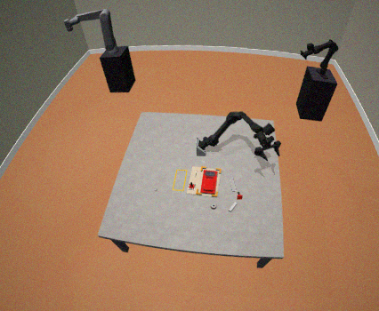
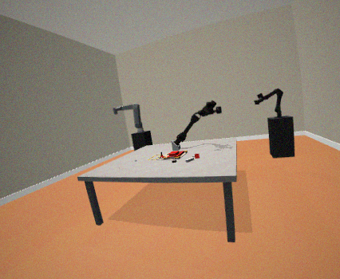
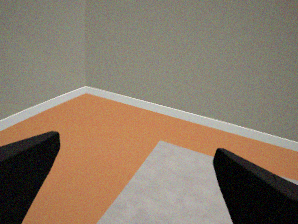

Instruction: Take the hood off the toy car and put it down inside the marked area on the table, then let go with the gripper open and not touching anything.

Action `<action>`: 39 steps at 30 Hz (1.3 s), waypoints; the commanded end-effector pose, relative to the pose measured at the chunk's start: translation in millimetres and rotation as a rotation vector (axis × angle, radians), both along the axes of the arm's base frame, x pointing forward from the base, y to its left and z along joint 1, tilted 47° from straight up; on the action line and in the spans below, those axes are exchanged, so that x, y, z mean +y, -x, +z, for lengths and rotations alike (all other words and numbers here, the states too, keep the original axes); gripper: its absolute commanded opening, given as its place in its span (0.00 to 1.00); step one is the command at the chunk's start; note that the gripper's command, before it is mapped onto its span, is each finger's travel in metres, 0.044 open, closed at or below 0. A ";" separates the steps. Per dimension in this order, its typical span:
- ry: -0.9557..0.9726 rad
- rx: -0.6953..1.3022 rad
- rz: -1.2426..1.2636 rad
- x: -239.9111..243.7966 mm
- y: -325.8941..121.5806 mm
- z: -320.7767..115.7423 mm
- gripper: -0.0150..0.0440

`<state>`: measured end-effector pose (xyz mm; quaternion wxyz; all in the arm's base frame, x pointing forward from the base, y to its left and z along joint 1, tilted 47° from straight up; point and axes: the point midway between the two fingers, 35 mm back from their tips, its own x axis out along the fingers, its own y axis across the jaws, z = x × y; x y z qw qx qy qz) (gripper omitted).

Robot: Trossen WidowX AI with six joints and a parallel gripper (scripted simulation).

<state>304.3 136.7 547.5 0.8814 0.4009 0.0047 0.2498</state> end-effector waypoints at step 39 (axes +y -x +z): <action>0.542 1.118 0.671 -84.3 -73.2 -424.4 1.00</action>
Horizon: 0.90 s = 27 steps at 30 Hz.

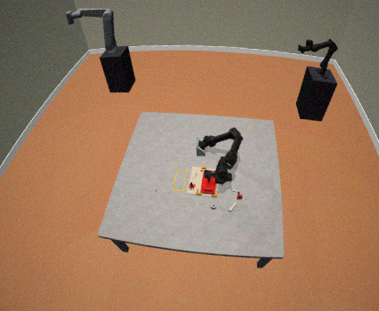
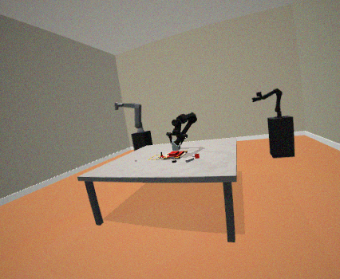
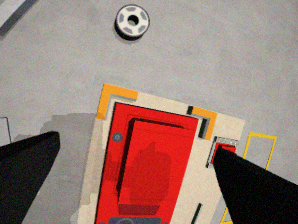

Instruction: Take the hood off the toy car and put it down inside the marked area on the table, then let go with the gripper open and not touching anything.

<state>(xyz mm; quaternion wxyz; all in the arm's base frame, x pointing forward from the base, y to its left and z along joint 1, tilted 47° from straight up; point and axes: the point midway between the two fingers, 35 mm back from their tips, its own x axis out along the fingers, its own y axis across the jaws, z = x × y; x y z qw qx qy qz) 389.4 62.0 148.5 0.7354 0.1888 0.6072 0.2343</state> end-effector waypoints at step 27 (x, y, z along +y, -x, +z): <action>-0.193 0.259 0.069 -16.3 38.2 -60.1 1.00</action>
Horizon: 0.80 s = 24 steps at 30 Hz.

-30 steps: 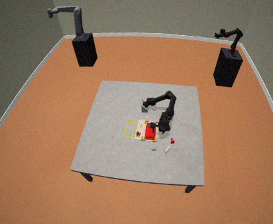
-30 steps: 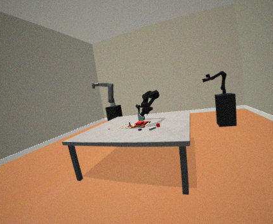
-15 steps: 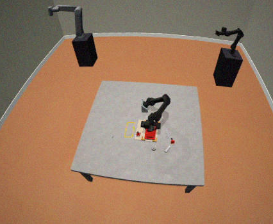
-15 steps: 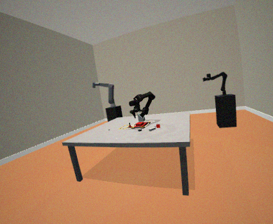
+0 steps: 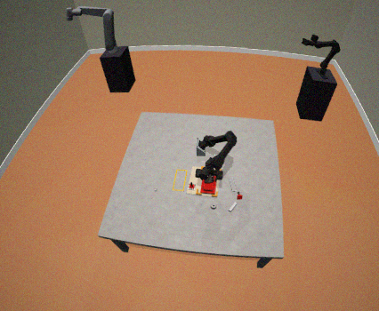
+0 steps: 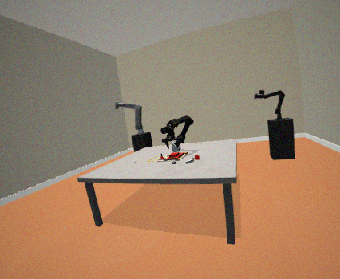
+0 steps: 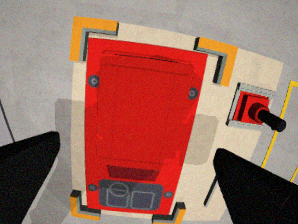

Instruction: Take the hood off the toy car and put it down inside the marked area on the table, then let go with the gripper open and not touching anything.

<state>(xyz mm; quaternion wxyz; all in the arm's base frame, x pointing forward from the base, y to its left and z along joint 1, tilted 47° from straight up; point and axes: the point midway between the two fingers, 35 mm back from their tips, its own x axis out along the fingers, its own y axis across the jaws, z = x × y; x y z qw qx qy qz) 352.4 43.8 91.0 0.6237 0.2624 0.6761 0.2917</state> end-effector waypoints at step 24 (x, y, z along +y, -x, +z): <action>-0.004 0.008 -0.004 12.9 2.0 -13.6 1.00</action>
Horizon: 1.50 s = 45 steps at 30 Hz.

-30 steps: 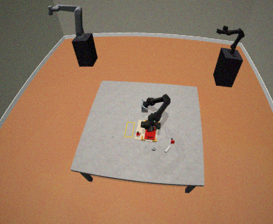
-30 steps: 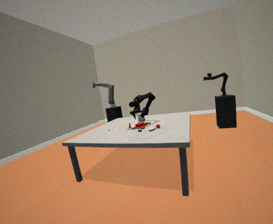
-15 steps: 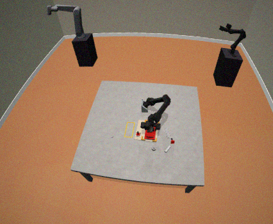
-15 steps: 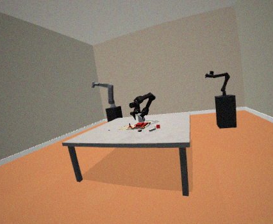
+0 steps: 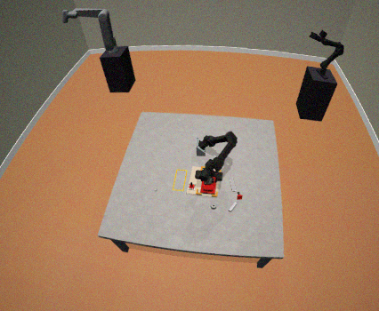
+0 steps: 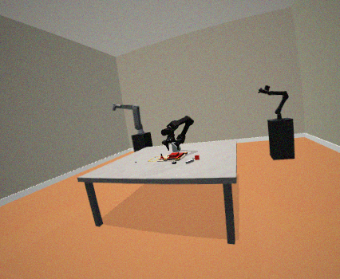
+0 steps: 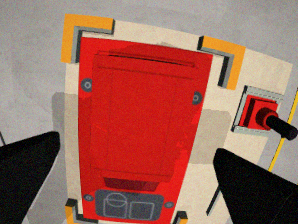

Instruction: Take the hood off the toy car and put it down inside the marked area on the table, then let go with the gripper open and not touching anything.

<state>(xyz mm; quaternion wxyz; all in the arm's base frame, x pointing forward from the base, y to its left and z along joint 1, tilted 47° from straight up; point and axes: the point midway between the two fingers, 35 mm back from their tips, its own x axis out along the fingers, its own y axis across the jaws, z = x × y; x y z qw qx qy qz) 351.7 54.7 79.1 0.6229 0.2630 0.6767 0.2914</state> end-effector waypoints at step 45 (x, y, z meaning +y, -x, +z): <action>-0.006 0.006 -0.004 21.8 5.0 -20.3 1.00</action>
